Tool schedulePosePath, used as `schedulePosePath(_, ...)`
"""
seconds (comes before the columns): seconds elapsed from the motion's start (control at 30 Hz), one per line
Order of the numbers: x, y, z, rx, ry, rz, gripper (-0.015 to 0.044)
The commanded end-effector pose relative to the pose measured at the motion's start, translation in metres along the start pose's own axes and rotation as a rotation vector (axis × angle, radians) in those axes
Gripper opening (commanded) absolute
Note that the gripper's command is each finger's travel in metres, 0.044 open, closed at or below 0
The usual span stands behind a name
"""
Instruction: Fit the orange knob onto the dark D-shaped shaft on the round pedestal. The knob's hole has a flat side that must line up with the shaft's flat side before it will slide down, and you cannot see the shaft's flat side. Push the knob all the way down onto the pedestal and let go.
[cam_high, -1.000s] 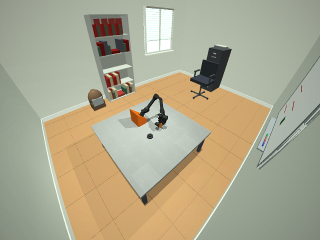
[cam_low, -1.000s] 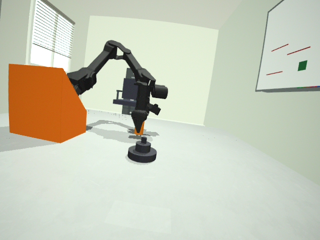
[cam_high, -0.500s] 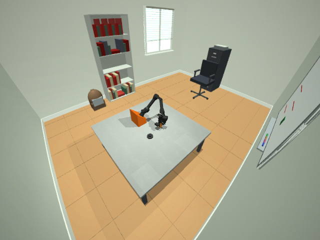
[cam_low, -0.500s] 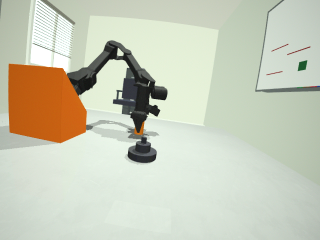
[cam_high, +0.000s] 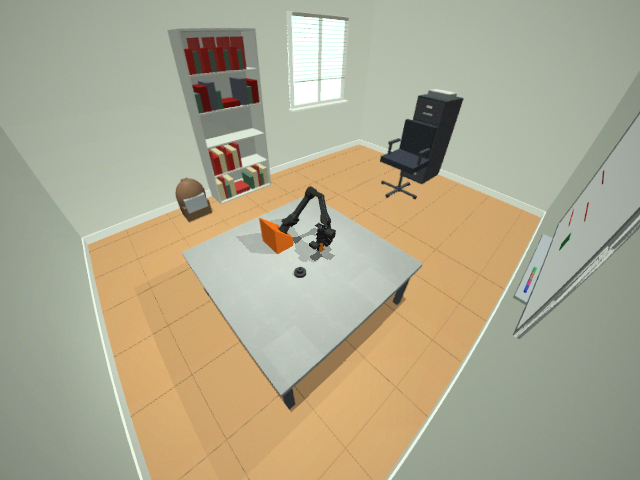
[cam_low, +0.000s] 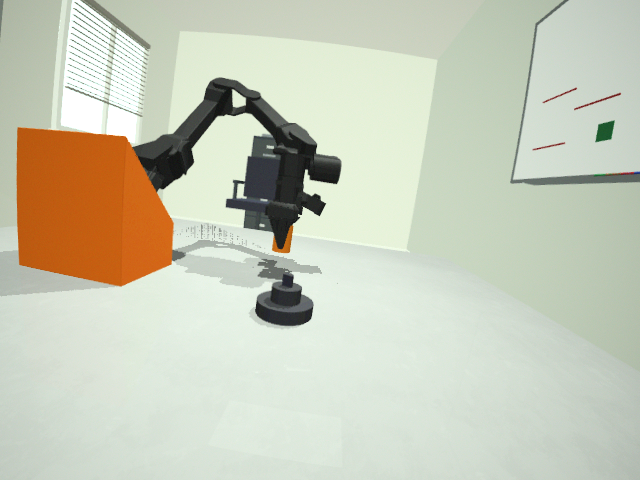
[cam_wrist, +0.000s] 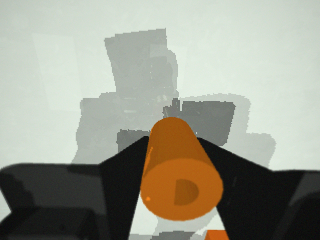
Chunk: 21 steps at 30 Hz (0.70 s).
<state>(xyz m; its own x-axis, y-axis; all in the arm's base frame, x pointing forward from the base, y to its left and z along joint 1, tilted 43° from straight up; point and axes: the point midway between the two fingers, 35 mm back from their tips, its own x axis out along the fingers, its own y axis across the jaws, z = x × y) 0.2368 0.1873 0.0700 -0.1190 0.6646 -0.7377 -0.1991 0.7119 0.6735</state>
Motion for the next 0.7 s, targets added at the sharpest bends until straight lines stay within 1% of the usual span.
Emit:
schedulePosePath(0.0,-0.027,-0.001,0.002,-0.007,-0.006,0.001,0.0)
schedulePosePath(0.37,-0.094,-0.002,-0.008,-0.005,-0.006,0.014,0.0)
schedulePosePath(0.67,-0.097,-0.01,-0.003,-0.005,-0.007,0.013,0.0)
